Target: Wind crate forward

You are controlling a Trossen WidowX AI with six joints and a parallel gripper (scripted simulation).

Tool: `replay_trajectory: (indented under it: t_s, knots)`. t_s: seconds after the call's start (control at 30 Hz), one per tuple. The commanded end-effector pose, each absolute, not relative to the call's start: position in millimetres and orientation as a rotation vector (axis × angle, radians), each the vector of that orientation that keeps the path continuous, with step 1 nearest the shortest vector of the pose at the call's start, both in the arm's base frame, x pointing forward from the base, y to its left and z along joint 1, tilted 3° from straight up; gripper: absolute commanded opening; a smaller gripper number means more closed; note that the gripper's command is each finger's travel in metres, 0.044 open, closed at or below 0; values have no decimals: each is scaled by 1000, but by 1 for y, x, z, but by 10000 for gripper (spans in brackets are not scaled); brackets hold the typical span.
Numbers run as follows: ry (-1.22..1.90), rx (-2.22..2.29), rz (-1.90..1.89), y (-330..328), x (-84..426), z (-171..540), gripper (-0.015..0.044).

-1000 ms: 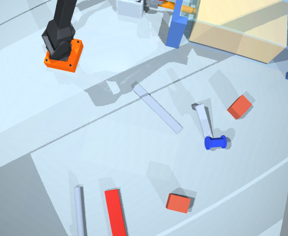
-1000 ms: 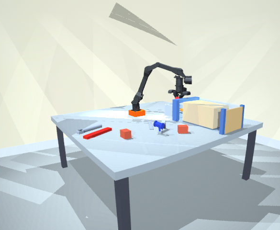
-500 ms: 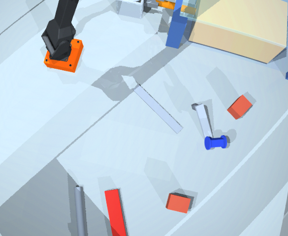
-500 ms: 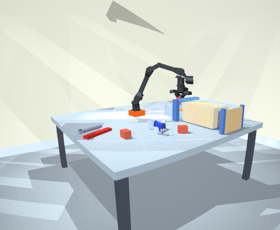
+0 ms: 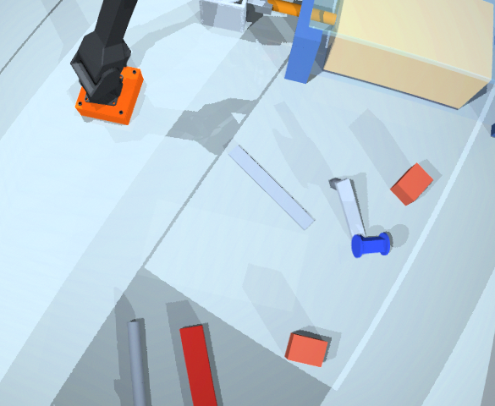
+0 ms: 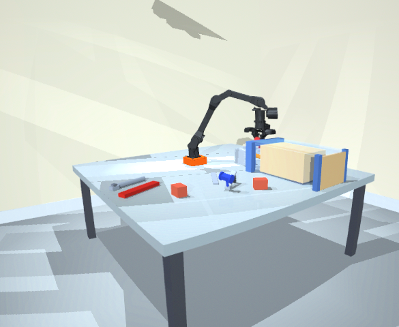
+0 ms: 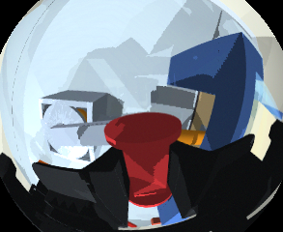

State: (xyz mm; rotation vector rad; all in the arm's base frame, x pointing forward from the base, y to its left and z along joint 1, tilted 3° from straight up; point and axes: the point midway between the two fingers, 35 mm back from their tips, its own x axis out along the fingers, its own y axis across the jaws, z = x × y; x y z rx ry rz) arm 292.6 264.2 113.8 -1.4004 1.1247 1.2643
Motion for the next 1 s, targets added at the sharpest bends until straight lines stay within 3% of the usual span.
replay_trajectory:
  t_s: [0.0, 0.97]
  knots:
    - [1108, -1389, 1288, 281, 288, 112, 0]
    - [1107, -1386, 1290, 311, 269, 110, 0]
